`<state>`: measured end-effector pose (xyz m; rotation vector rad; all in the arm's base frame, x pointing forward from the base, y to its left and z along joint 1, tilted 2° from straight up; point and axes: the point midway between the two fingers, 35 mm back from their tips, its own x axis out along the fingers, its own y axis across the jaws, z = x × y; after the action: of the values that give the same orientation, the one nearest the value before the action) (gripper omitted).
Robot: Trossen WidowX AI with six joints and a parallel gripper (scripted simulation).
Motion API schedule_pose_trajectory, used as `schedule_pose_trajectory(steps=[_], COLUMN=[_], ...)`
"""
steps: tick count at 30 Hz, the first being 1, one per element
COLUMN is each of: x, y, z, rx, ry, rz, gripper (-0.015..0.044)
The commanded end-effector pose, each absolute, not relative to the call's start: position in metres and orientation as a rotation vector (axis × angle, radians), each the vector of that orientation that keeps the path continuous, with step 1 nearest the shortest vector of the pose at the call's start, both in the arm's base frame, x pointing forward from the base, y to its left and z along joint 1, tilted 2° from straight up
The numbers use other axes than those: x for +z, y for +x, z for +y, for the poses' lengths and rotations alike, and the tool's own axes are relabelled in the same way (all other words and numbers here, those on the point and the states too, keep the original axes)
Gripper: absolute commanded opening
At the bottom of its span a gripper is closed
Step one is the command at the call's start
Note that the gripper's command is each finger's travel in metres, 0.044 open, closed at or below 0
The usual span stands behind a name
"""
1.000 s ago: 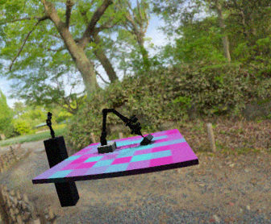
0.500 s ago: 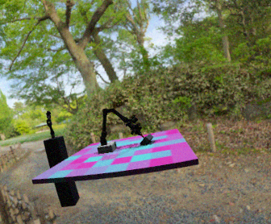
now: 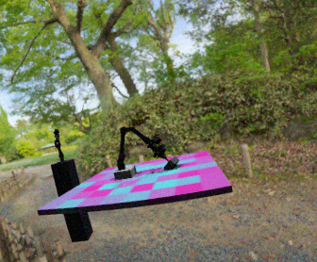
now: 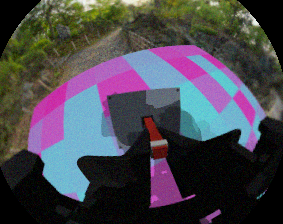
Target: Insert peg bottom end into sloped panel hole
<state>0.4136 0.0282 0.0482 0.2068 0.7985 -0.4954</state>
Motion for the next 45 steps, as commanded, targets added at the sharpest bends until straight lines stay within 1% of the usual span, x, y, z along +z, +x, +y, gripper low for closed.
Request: schedule_pose_trajectory(steps=[1,45], x=[0.0455,0.0380], y=[0.4140,0.4236], z=[0.0285,0.0230], rx=[-0.492,-0.492], ry=[0.203,0.202], rz=[0.804,0.804], gripper=[0.0000,0.0000])
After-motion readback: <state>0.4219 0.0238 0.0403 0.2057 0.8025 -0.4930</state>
